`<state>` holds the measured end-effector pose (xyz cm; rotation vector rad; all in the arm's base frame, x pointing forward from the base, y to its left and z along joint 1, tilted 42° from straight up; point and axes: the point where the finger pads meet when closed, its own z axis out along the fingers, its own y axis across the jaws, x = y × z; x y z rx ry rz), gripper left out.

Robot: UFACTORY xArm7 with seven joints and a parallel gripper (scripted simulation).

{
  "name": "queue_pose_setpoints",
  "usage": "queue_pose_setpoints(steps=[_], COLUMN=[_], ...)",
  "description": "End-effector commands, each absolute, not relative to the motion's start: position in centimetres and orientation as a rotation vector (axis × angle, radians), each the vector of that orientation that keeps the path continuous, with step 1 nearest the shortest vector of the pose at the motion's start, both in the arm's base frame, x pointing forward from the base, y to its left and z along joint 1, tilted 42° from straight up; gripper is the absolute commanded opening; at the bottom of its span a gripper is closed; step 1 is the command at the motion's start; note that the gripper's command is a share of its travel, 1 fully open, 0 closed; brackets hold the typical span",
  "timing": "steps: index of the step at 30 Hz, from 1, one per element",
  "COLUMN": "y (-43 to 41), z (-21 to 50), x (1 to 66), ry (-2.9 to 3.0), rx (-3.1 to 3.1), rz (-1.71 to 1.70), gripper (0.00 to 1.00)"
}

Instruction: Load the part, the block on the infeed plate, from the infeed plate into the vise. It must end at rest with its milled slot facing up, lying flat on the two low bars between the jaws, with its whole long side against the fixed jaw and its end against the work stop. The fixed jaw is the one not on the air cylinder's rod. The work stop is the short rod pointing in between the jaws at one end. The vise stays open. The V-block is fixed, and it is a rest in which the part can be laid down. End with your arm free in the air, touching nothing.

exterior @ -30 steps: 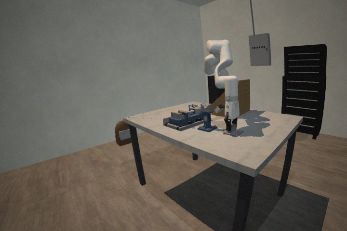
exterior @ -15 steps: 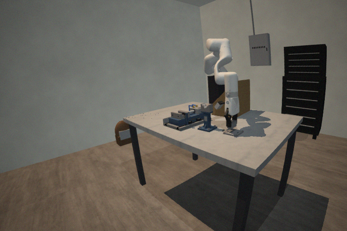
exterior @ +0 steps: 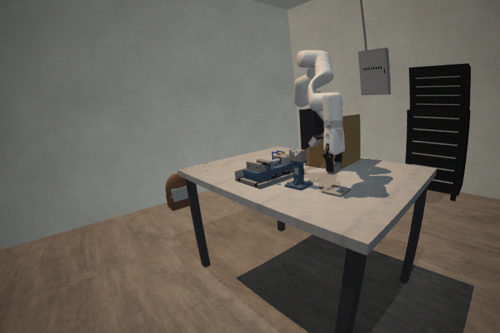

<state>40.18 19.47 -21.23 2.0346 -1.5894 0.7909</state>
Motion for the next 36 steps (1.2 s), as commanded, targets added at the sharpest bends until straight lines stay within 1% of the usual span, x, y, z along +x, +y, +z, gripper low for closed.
queue_pose_setpoints(steps=[1,23,36], y=[21.0,26.3,28.0], z=[-19.9,-13.7,-11.8], x=[40.0,38.5,38.0], ry=[-1.592,-1.592,-1.592], rx=[2.043,2.043,2.043], rz=[0.792,0.792,0.792], gripper=[0.00,0.00,0.00])
